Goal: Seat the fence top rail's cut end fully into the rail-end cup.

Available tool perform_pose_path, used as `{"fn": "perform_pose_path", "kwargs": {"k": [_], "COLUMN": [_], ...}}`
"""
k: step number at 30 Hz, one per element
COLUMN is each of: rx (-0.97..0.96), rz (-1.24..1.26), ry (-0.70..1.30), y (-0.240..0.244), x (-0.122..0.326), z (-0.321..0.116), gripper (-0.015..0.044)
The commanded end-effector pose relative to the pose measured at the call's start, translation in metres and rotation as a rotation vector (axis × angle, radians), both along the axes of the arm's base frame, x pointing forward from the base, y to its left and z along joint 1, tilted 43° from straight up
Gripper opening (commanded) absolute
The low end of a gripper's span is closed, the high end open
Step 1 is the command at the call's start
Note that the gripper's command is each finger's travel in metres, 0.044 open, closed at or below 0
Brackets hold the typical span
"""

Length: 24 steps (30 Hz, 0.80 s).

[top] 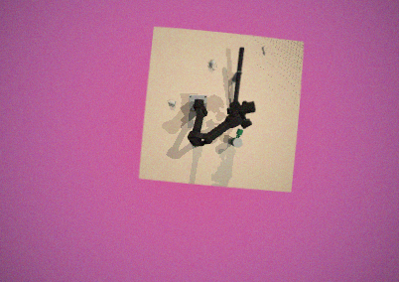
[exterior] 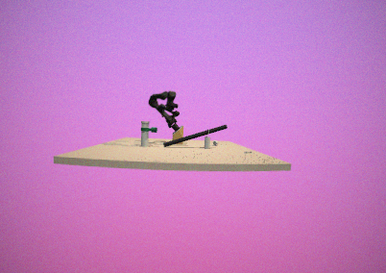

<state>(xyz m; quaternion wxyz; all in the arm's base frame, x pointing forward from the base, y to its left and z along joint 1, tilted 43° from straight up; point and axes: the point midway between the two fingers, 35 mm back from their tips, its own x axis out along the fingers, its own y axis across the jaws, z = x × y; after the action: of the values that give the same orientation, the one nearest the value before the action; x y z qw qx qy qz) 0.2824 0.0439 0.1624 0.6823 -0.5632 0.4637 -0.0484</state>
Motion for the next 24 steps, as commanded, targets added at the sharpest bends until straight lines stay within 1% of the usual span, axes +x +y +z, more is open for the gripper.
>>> {"fn": "perform_pose_path", "kwargs": {"k": [1,5,7,18,24], "rx": [-0.238,-0.408,-0.464,-0.470,-0.469], "rz": [0.174,0.287,0.321,0.325,0.324], "ry": [0.190,0.338,0.388,0.394,0.394], "y": [-0.037,-0.063,-0.071,-0.072,-0.094], "x": [0.003,0.002,0.001,0.001,0.004], "z": [0.025,0.042,0.047,0.048,0.024], "gripper": [0.0440,0.0440,0.0440,0.0440,0.0440]}}
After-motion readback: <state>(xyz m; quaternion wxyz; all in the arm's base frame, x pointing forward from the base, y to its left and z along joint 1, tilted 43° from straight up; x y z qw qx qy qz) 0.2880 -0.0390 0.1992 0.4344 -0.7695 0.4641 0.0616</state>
